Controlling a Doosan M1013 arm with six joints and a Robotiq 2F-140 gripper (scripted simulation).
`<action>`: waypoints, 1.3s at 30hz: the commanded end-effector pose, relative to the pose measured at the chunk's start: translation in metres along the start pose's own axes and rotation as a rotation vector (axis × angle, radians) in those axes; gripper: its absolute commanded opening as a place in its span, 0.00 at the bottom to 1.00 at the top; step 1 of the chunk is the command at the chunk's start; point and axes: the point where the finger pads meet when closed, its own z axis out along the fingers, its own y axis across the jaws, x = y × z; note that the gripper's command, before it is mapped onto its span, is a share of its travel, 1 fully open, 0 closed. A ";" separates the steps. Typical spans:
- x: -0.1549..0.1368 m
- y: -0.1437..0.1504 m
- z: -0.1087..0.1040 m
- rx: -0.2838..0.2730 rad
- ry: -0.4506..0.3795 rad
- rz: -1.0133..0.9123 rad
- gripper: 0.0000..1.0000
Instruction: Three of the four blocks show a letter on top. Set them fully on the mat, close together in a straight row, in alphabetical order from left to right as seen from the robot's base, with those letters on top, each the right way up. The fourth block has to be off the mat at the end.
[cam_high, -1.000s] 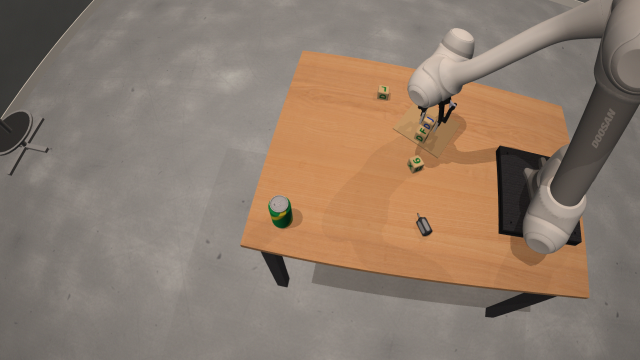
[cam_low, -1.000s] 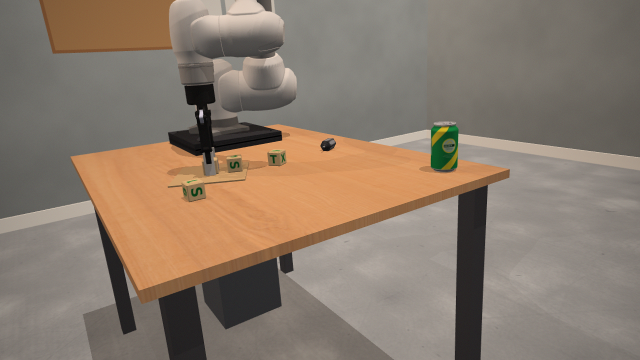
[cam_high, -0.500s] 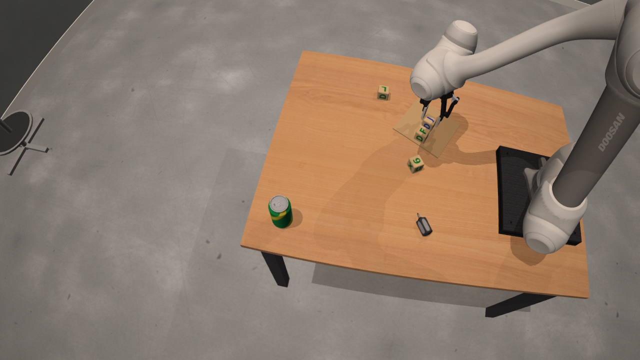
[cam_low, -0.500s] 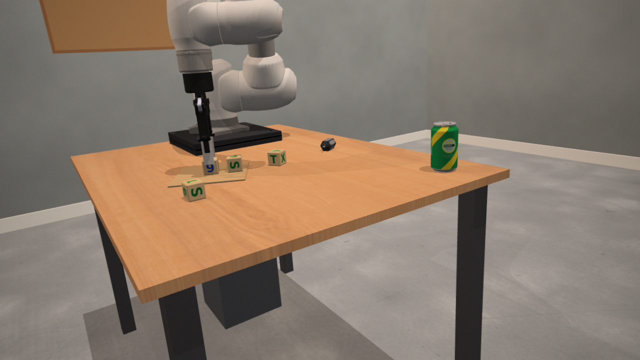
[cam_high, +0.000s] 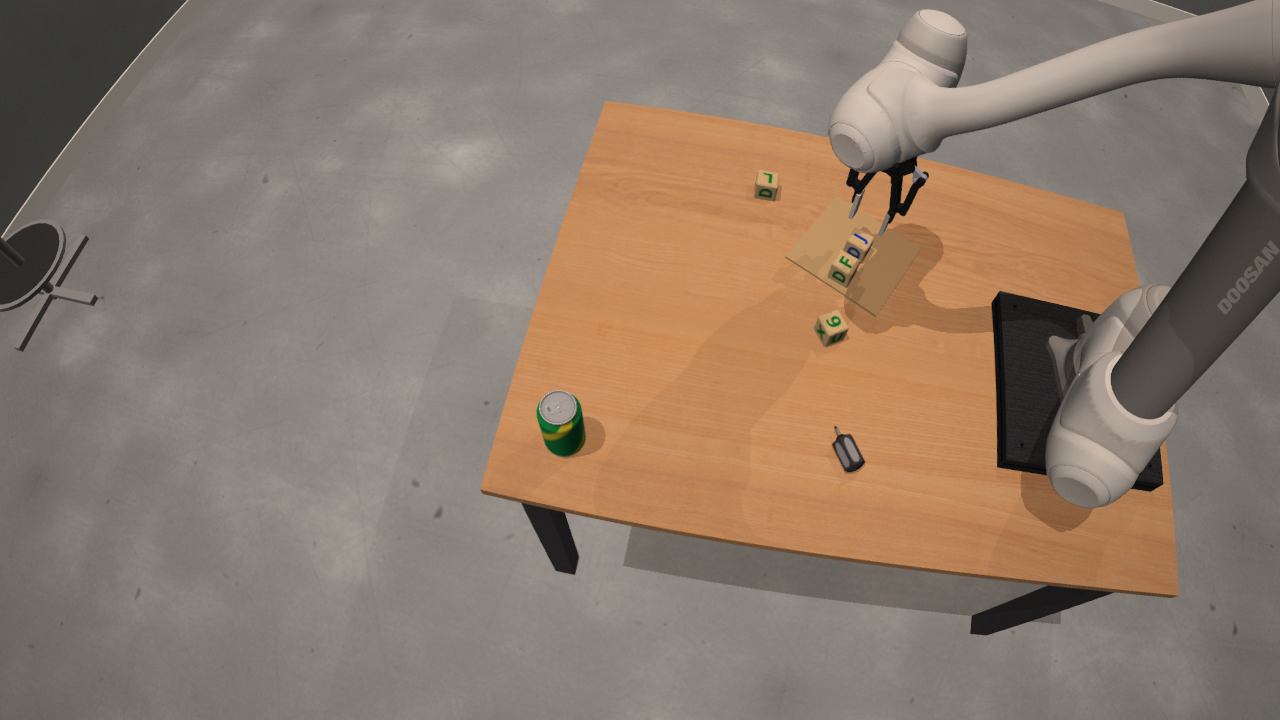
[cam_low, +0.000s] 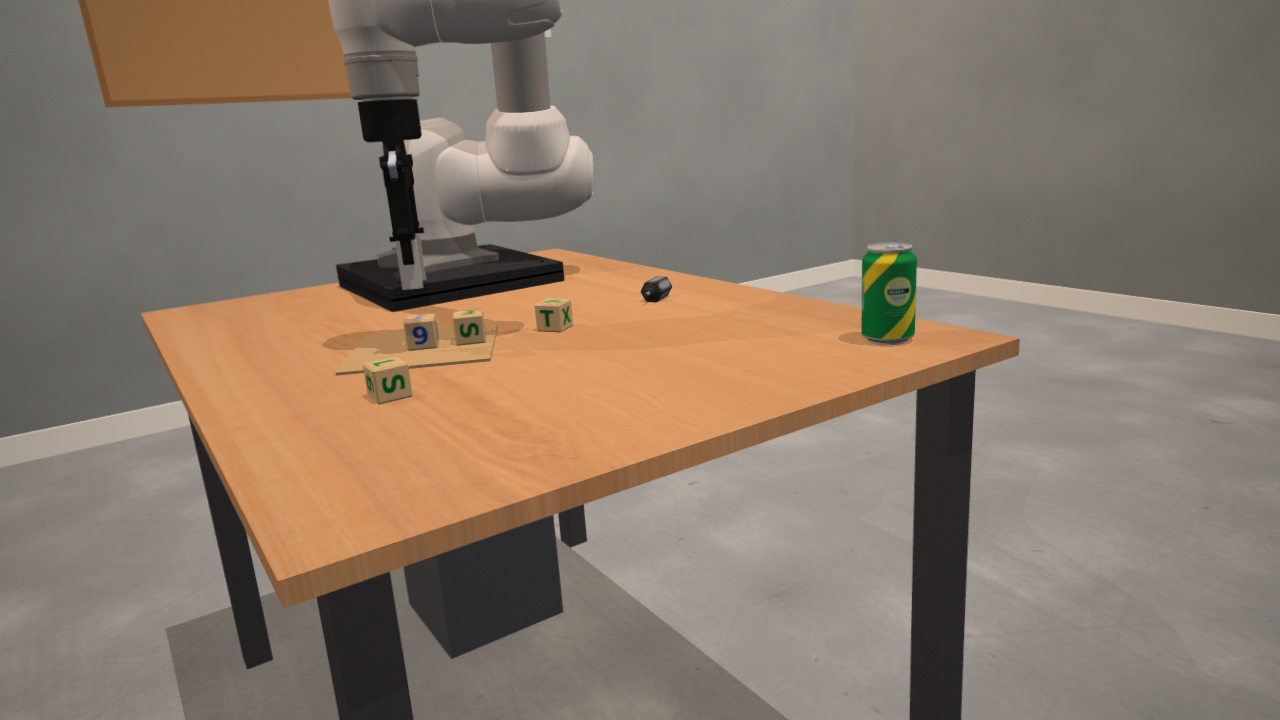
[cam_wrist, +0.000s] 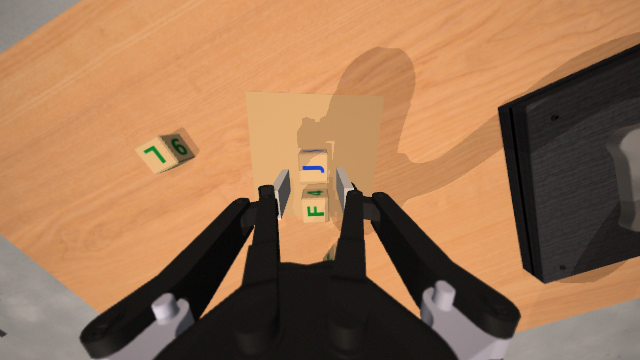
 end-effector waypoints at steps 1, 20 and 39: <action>0.000 0.000 -0.003 0.001 0.000 0.000 0.42; 0.000 0.000 -0.003 0.001 0.000 0.000 1.00; 0.005 -0.047 -0.008 0.001 0.000 -0.414 1.00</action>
